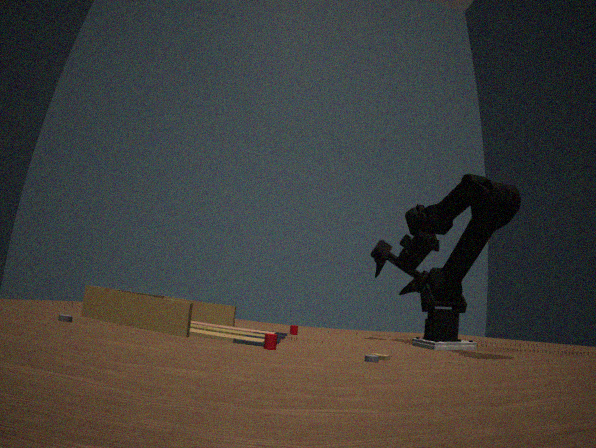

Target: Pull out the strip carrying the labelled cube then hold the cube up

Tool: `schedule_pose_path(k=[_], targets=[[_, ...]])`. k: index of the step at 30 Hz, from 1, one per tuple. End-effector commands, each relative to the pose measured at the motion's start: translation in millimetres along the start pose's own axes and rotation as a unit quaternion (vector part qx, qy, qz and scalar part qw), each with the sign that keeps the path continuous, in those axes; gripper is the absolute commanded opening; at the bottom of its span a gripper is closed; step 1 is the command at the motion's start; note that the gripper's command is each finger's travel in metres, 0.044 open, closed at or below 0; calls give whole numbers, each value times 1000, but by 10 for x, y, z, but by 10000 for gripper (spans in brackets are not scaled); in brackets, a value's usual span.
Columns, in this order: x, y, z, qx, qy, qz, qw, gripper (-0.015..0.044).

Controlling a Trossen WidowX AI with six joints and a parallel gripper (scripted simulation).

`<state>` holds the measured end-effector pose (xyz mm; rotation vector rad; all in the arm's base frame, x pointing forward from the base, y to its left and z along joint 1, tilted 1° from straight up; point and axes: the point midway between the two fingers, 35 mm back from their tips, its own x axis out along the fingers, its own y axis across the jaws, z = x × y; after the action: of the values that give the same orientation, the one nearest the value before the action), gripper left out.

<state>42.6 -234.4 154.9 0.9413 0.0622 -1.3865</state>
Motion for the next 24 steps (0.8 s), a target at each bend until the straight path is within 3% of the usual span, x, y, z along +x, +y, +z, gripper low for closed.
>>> schedule_pose_path(k=[1,12,24], targets=[[21,470,-160,-98,42,62,992,400],[-248,1524,-911,-326,129,230,908,400],[-1174,2266,-1991,-525,173,420,720,400]])
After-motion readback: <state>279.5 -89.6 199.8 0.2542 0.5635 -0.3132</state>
